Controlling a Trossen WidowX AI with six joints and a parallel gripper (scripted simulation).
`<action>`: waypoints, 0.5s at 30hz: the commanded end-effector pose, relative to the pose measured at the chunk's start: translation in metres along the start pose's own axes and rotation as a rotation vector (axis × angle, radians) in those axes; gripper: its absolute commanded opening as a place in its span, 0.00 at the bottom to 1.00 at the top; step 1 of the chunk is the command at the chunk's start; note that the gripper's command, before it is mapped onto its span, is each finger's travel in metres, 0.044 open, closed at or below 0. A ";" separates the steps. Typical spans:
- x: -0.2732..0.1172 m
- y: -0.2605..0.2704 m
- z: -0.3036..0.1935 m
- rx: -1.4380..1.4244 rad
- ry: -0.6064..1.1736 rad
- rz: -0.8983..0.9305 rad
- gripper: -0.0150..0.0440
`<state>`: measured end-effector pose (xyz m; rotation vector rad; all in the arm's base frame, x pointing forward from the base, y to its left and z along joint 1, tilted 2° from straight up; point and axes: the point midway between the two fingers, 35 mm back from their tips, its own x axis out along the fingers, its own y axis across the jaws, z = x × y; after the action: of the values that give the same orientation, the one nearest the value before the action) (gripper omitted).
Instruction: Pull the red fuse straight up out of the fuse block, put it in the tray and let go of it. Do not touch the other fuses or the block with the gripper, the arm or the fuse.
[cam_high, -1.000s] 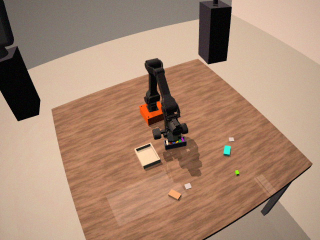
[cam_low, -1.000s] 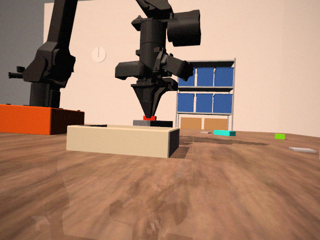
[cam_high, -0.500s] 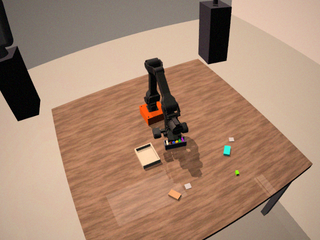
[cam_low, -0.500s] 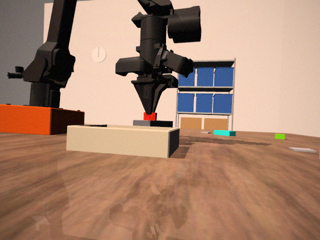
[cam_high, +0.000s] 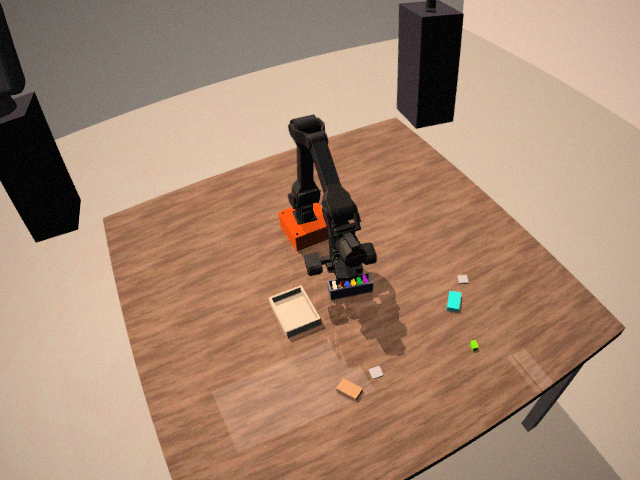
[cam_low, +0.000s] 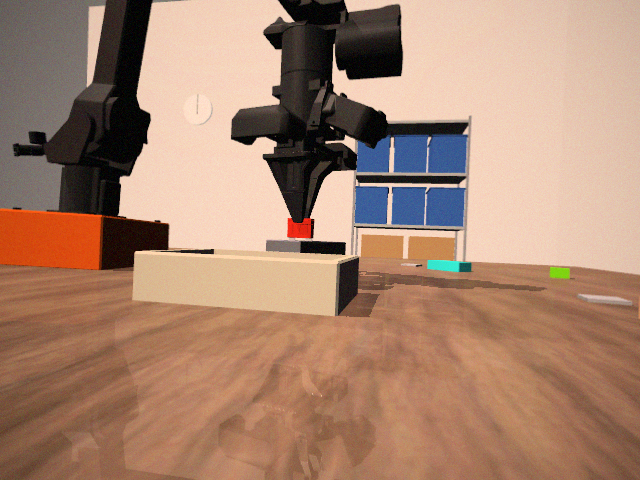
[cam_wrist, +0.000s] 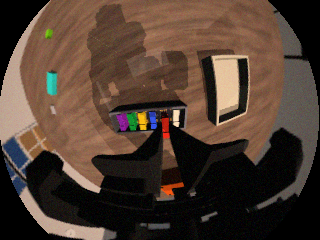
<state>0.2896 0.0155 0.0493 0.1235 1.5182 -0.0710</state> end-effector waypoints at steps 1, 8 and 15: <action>-0.003 -0.001 0.000 0.000 -0.002 -0.003 0.25; -0.006 -0.001 0.000 0.000 -0.002 -0.004 0.25; -0.010 -0.001 0.000 0.001 -0.003 -0.004 0.25</action>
<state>0.2890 0.0154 0.0566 0.1237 1.5182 -0.0712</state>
